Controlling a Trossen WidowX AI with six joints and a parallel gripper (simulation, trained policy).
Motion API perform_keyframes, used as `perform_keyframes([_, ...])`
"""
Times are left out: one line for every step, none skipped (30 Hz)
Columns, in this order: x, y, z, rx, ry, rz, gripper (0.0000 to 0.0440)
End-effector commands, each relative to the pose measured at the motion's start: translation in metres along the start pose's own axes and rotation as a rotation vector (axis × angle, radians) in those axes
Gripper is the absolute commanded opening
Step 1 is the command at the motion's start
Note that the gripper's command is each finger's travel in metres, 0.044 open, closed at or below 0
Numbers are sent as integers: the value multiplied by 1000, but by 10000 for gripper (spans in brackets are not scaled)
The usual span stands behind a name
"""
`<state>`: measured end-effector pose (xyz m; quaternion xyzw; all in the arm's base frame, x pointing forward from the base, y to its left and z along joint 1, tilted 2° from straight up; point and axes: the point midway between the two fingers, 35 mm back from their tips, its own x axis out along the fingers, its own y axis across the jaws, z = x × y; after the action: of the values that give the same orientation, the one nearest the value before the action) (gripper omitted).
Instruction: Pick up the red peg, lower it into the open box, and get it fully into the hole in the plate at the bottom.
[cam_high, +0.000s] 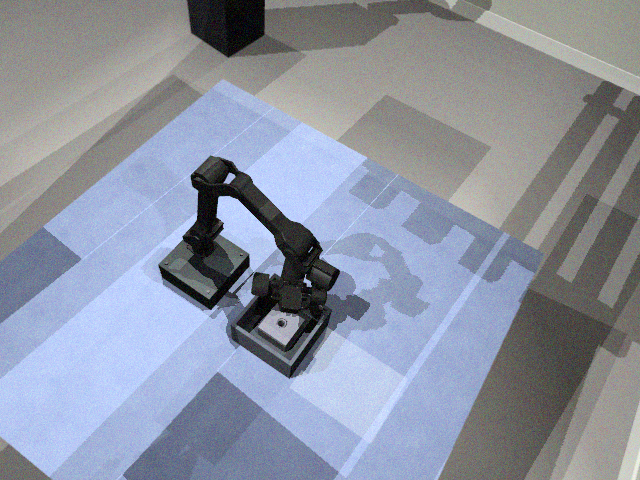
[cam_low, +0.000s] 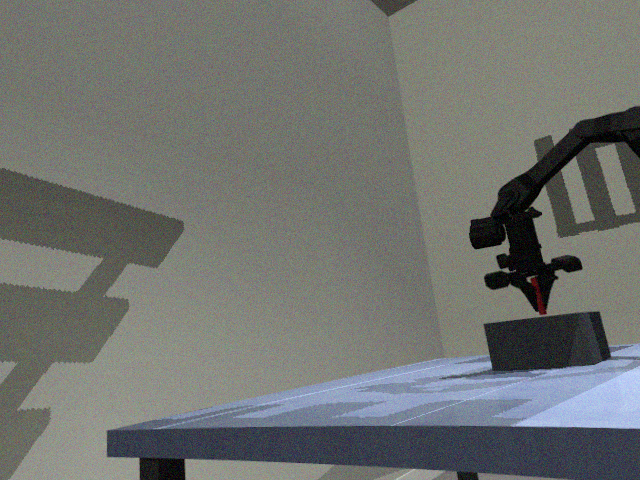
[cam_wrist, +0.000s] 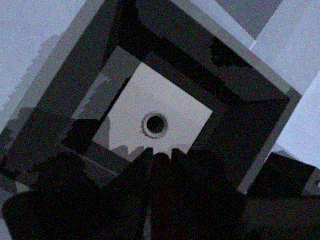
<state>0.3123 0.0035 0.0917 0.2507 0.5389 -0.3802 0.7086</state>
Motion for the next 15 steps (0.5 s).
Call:
perform_keyframes([15, 1, 11, -25, 23, 3, 1])
perform_keyframes([18, 1, 13, -32, 28, 5, 1])
perform_keyframes([21, 1, 15, -39, 34, 8, 1])
perform_keyframes([24, 1, 16, -47, 40, 10, 0])
perform_keyframes([28, 1, 17, -55, 45, 13, 0])
perform_keyframes([31, 2, 17, -64, 52, 15, 0])
perform_keyframes([34, 2, 17, -73, 59, 18, 0])
perform_keyframes([38, 2, 17, -83, 66, 20, 0])
perform_keyframes([41, 2, 17, -93, 73, 22, 0])
perform_keyframes([44, 2, 16, -104, 82, 24, 2])
perform_keyframes([47, 2, 15, -114, 91, 24, 9])
perform_keyframes([51, 2, 14, -124, 100, 25, 23])
perform_keyframes([54, 1, 13, -133, 110, 25, 43])
perform_keyframes([57, 2, 13, -140, 119, 25, 66])
perform_keyframes([59, 2, 12, -146, 126, 25, 91])
